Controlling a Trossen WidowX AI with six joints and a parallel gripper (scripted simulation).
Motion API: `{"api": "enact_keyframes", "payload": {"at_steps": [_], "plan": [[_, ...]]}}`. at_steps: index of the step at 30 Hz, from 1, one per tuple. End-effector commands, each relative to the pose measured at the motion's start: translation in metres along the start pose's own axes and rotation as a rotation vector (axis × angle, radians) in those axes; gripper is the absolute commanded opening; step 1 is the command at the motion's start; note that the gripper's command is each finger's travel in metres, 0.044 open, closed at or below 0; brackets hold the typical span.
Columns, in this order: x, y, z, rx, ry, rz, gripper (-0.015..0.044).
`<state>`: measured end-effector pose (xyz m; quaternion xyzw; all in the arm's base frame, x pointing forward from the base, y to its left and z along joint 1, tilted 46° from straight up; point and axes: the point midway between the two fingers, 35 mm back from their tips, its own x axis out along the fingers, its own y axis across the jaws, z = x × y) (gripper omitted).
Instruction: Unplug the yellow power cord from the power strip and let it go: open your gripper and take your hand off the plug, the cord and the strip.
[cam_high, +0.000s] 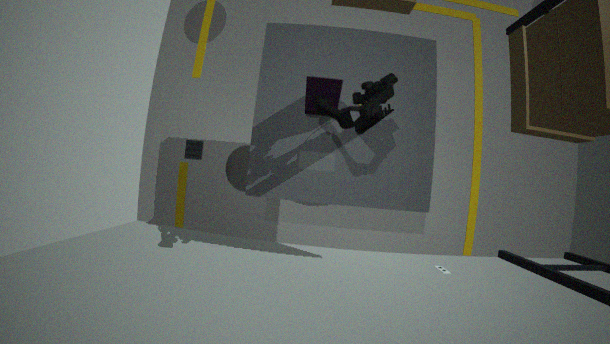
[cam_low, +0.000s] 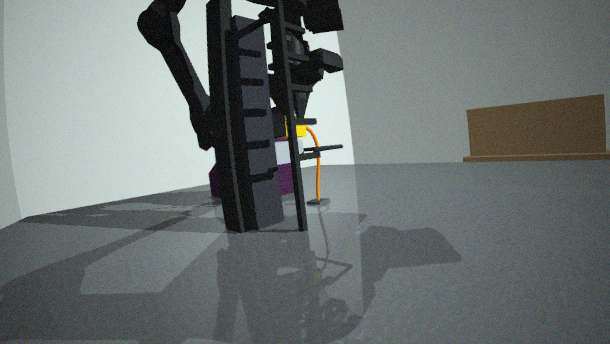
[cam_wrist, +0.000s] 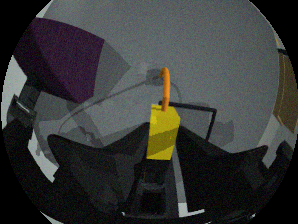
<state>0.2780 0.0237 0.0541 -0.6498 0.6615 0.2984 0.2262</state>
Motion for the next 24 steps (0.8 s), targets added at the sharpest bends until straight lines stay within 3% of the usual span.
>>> {"api": "enact_keyframes", "payload": {"at_steps": [1,13,24], "plan": [[-0.003,-0.001,0.017,-0.005,-0.026,-0.006,0.0],[-0.006,0.0,0.037,-0.007,-0.027,-0.007,0.0],[-0.001,-0.001,0.025,-0.008,-0.022,-0.008,0.0289]]}}
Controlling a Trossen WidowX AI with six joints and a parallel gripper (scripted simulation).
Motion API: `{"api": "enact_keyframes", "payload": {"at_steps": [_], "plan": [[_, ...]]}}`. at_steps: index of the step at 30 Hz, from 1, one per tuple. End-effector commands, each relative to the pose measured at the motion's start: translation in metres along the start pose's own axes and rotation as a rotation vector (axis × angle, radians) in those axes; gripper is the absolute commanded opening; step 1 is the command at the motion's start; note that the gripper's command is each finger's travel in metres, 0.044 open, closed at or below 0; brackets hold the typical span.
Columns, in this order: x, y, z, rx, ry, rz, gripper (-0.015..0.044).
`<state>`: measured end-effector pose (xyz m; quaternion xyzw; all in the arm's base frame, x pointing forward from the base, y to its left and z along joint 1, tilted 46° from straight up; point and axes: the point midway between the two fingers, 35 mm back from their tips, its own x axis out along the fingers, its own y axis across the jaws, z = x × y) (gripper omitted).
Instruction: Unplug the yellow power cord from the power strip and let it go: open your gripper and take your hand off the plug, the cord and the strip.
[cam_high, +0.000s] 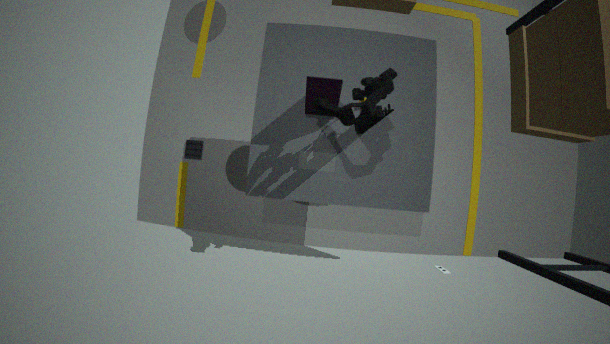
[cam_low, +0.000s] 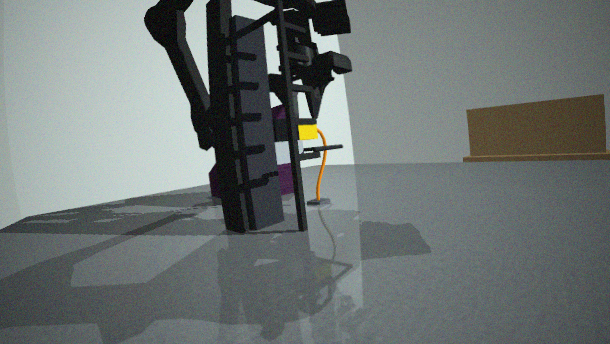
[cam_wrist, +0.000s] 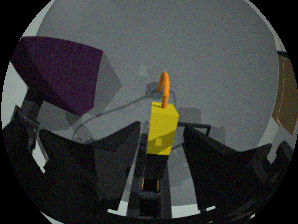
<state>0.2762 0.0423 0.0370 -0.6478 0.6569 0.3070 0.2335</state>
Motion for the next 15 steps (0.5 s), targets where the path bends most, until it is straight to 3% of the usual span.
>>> {"api": "enact_keyframes", "payload": {"at_steps": [1,6,10,15], "plan": [[0.0,0.0,-0.001,-0.004,0.002,-0.004,0.0315],[-0.005,-0.002,0.022,-0.005,-0.002,-0.005,0.044],[-0.012,0.0,0.058,-0.004,-0.003,-0.005,0.044],[-0.012,0.0,0.06,-0.004,-0.002,-0.005,0.044]]}}
